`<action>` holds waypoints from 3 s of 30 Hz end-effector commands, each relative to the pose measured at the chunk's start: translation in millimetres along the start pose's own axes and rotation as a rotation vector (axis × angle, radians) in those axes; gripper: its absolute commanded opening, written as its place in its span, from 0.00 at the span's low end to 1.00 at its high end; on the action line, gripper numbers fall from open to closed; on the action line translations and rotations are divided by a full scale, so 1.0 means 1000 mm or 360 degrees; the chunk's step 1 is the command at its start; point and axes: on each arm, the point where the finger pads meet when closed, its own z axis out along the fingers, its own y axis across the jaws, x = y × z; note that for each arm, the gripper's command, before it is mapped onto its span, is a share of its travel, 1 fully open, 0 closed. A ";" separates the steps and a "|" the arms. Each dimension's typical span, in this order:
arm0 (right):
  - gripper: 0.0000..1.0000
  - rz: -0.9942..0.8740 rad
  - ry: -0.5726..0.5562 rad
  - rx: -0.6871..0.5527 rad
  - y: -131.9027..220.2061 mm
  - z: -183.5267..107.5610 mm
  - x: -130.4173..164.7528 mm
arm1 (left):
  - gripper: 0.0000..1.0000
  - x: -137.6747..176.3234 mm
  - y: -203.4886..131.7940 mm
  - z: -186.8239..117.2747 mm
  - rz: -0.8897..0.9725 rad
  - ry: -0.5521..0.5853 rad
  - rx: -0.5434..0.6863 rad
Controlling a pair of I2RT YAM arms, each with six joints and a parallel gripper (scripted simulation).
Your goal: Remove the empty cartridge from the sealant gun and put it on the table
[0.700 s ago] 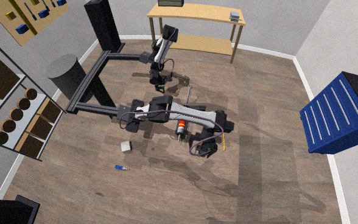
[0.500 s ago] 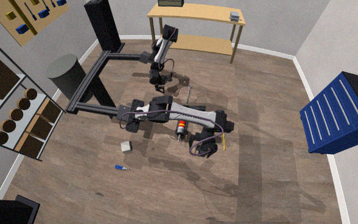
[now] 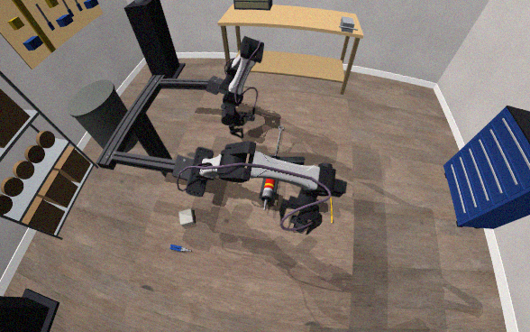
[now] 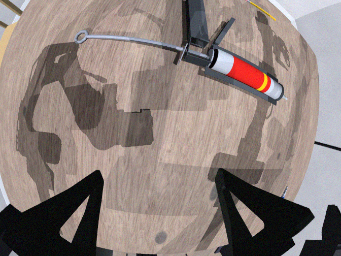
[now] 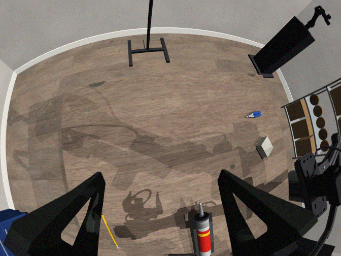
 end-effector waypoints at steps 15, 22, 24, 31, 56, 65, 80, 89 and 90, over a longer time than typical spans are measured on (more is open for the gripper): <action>1.00 -0.0232 0.0010 -0.0316 -0.003 -0.016 0.025 | 1.00 -0.005 -0.024 -0.015 0.0672 0.0535 0.0379; 1.00 -0.0510 0.0044 -0.0498 -0.024 -0.021 0.058 | 1.00 -0.032 -0.035 -0.027 0.0926 0.0618 0.0737; 1.00 -0.0582 0.0049 -0.0545 -0.030 -0.022 0.067 | 1.00 -0.039 -0.036 -0.031 0.0990 0.0614 0.0829; 1.00 -0.0766 0.0057 -0.0678 -0.043 -0.026 0.088 | 1.00 -0.058 -0.041 -0.041 0.1168 0.0551 0.1087; 1.00 -0.2168 0.0101 -0.1691 -0.146 -0.052 0.253 | 1.00 -0.181 -0.021 -0.107 0.1981 -0.0808 0.1880; 1.00 -0.2574 0.0105 -0.2001 -0.181 -0.058 0.298 | 1.00 -0.198 -0.011 -0.112 0.2047 -0.1027 0.1832; 1.00 -0.3120 0.0092 -0.2143 -0.213 -0.046 0.342 | 1.00 -0.198 -0.001 -0.096 0.2022 -0.0936 0.1778; 0.75 -0.3807 -0.0055 -0.2035 -0.212 -0.013 0.365 | 1.00 -0.201 0.004 -0.066 0.1953 -0.0815 0.1675; 0.75 -0.3918 -0.0084 -0.1999 -0.209 -0.007 0.369 | 1.00 -0.201 0.005 -0.062 0.1941 -0.0794 0.1665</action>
